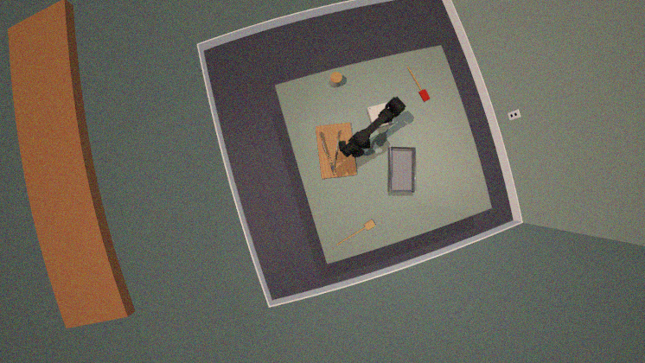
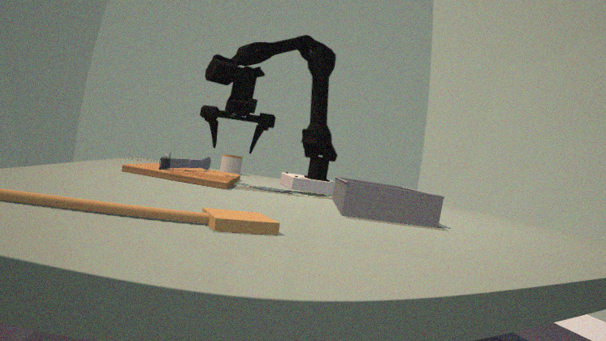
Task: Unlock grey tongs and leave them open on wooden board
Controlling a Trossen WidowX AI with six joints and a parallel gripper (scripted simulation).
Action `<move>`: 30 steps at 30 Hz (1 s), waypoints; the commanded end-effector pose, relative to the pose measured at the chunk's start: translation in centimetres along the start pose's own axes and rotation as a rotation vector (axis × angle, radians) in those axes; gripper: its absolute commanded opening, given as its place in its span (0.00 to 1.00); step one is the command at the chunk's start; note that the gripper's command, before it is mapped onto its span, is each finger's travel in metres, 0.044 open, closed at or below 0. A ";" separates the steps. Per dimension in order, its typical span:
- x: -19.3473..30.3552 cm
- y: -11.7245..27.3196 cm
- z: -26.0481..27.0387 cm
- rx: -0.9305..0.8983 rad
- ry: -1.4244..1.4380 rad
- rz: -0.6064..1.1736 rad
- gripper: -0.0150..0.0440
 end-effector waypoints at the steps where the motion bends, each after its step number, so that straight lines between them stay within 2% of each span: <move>1: 0.2 -0.1 1.7 0.000 -0.008 0.001 1.00; 6: 0.2 0.5 1.6 0.000 -0.008 0.001 1.00; 12: 0.3 4.7 1.4 -0.003 -0.006 0.002 1.00; 30: 0.3 4.8 1.4 -0.004 -0.006 0.002 1.00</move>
Point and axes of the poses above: the point midway between the two fingers, 35 mm back from their tips, its own y axis back along the fingers, its own z axis across the jaws, x = y × z, the point moved 5 cm from there along y, back along the fingers, and after that the axes turned 12 degrees about y, right-handed, at the moved point
